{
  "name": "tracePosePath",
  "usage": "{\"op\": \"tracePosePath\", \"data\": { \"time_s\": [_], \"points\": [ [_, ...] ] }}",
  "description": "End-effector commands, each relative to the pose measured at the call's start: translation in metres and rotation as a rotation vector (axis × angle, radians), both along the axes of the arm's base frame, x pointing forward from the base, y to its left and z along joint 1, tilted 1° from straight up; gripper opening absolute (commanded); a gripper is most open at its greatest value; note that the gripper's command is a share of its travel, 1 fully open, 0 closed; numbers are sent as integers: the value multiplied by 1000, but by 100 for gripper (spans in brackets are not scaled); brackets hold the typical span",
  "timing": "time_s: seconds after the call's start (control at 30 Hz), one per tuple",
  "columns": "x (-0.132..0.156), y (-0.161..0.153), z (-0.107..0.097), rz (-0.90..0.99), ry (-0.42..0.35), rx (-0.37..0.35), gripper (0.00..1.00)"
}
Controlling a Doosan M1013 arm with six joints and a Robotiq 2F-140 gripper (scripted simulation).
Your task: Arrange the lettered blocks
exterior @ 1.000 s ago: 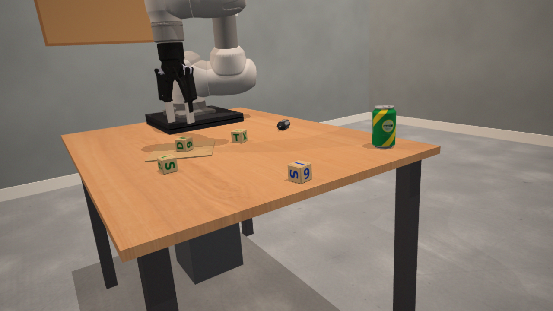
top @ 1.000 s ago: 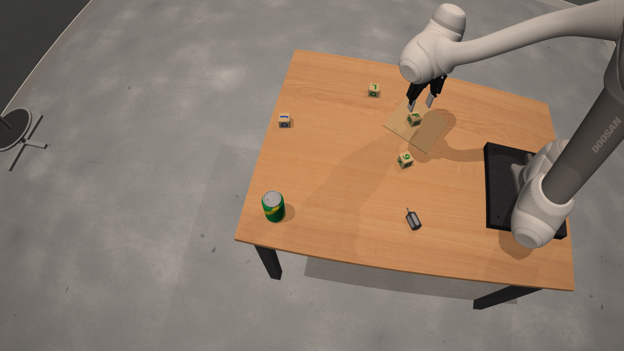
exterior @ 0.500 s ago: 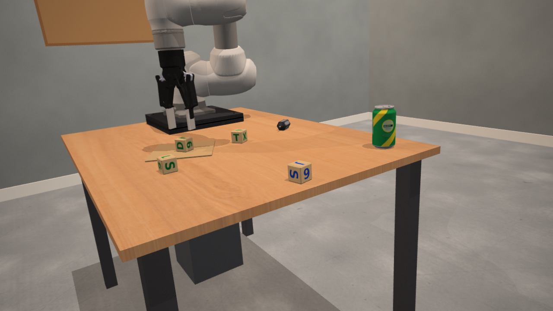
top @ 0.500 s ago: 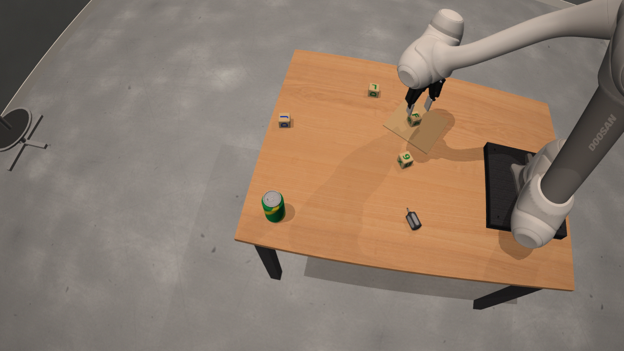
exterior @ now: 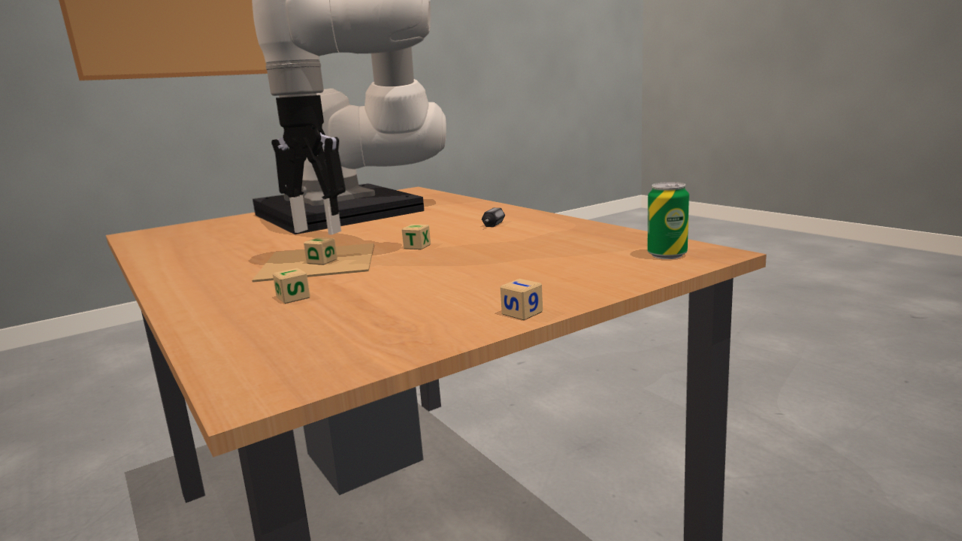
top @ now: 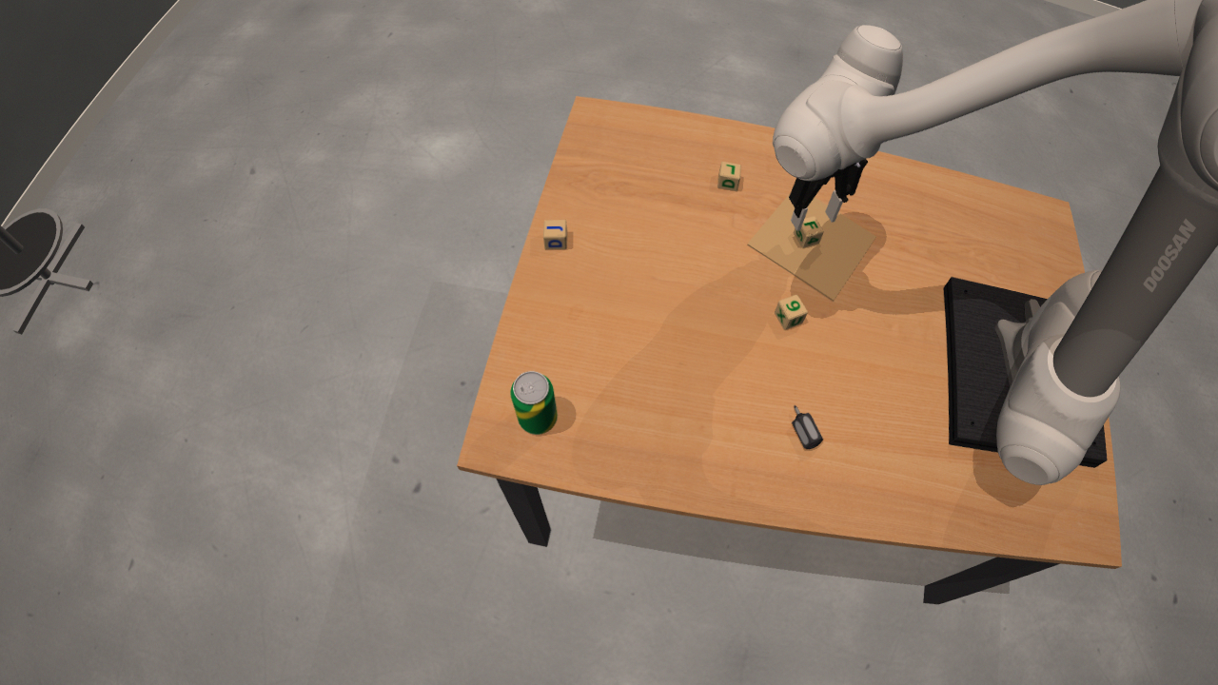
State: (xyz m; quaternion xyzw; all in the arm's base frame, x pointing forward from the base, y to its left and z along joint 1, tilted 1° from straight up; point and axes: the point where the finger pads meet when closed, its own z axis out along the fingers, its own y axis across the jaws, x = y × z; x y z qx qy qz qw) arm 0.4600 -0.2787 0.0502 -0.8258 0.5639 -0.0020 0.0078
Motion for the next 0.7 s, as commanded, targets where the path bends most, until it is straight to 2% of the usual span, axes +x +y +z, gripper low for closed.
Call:
{"op": "tracePosePath", "data": {
  "time_s": [0.0,0.67],
  "points": [
    [0,0,-1,0,-1,0,53],
    [0,0,-3,0,-1,0,53]
  ]
}}
